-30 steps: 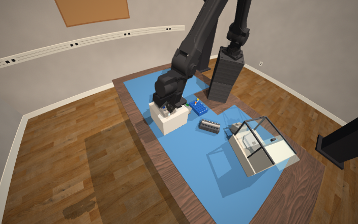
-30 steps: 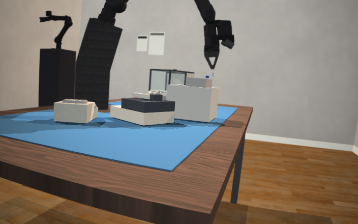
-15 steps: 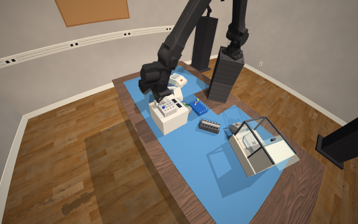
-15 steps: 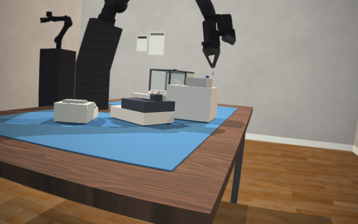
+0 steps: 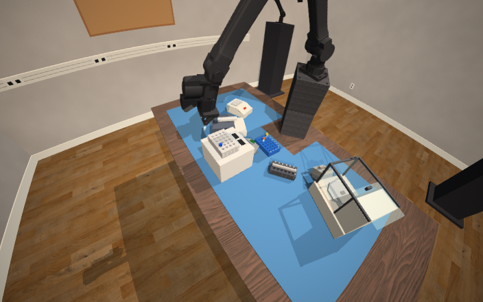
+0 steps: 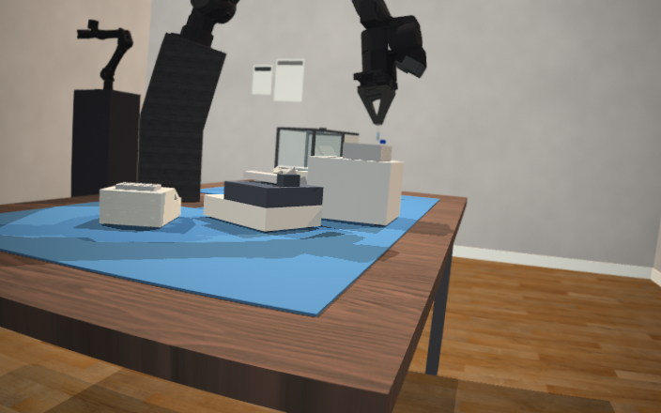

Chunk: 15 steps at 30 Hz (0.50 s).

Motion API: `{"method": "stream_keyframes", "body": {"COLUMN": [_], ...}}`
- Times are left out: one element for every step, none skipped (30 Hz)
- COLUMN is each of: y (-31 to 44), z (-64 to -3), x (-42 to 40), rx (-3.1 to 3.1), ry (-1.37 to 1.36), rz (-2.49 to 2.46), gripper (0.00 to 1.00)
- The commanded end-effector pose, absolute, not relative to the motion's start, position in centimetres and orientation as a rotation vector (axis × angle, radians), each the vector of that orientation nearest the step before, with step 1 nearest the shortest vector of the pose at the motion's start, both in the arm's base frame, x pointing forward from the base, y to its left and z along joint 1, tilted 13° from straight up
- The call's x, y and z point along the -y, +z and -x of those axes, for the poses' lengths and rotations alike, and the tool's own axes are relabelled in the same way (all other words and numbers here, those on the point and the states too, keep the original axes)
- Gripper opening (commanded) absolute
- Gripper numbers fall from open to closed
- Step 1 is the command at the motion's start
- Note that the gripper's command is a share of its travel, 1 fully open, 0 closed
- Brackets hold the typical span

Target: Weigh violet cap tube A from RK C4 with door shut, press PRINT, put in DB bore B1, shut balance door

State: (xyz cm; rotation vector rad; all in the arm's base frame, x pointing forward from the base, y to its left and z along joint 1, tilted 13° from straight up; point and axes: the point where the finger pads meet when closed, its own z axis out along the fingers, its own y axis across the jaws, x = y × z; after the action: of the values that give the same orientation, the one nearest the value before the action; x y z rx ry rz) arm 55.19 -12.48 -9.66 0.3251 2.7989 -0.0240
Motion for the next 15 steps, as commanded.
{"method": "stream_keyframes", "body": {"y": [-10.3, -11.6, -11.7, -11.7, -11.7, -10.8, -11.9, -12.2, -13.0, -13.9, -14.2, -14.4, -14.9, -14.4, -14.8], "z": [-55.4, -53.6, -53.5, -53.5, -53.5, -54.2, -53.7, -53.2, -52.1, -51.0, -50.5, -50.2, -49.5, -50.4, -49.9], "x": [15.3, 15.5, 16.3, 16.3, 16.3, 17.2, 17.8, 18.4, 18.8, 19.1, 19.7, 20.0, 20.5, 21.7, 22.2], "rx": [-2.797, -2.814, -2.819, -2.819, -2.819, -2.799, -2.814, -2.818, -2.83, -2.829, -2.835, -2.835, -2.841, -2.824, -2.825], "ry": [-0.016, -0.018, -0.006, -0.006, -0.006, -0.002, 0.01, 0.019, 0.022, 0.021, 0.017, 0.017, 0.033, 0.04, 0.051], "rz": [-0.423, -0.394, -0.462, -0.462, -0.462, -0.502, -0.549, -0.594, -0.597, -0.597, -0.566, -0.566, -0.636, -0.686, -0.732], "gripper": [0.09, 0.09, 0.09, 0.09, 0.09, 0.09, 0.09, 0.09, 0.09, 0.09, 0.09, 0.09, 0.09, 0.09, 0.09]}}
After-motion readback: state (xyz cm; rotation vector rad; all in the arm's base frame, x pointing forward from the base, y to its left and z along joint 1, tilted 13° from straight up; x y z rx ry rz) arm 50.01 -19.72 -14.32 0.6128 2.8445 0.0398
